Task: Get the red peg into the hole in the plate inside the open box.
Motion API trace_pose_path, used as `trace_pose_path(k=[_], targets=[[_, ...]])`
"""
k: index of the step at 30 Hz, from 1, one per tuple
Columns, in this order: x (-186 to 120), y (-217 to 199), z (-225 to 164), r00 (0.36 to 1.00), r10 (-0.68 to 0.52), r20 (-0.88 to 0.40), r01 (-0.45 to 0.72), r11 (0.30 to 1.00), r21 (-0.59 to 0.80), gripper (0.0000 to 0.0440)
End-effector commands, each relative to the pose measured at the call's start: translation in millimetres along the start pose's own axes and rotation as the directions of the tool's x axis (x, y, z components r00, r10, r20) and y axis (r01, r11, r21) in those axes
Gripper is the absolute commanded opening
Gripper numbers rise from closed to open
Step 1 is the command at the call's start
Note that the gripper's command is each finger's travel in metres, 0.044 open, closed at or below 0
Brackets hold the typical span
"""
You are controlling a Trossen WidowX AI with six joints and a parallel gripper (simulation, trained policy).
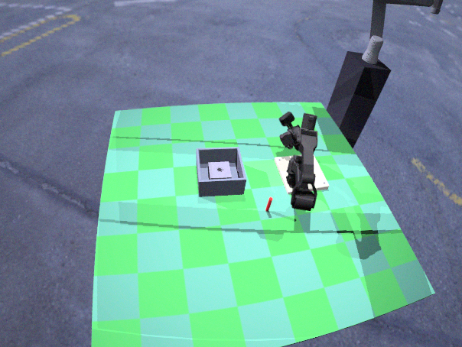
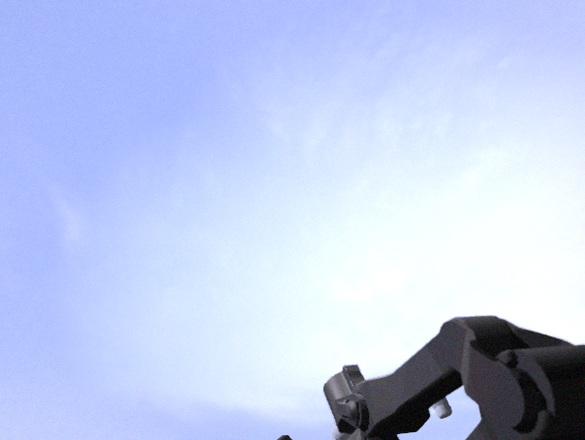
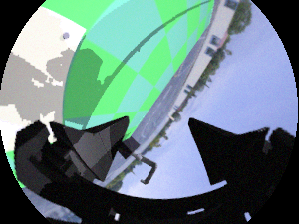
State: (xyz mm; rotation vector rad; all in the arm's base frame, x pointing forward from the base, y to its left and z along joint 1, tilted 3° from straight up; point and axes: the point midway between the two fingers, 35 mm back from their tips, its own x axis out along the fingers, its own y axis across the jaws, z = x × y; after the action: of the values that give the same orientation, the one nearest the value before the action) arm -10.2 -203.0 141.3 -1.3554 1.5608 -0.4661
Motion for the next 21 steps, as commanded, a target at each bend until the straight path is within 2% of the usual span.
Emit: trace_pose_path(k=[1,3,11,21], targets=[[-0.7,-3.1,0.5,1.000,-0.007,0.005,0.007,1.000,0.006,0.0421],[-1.5,-8.6,4.1,1.000,-0.015,0.027,0.014,0.999,0.032,0.0440],[-5.2,-26.8,24.4,0.990,0.004,0.143,-0.042,0.963,0.265,0.0440],[-13.7,-42.3,52.9,0.954,0.060,0.292,-0.207,0.837,0.506,0.0440]])
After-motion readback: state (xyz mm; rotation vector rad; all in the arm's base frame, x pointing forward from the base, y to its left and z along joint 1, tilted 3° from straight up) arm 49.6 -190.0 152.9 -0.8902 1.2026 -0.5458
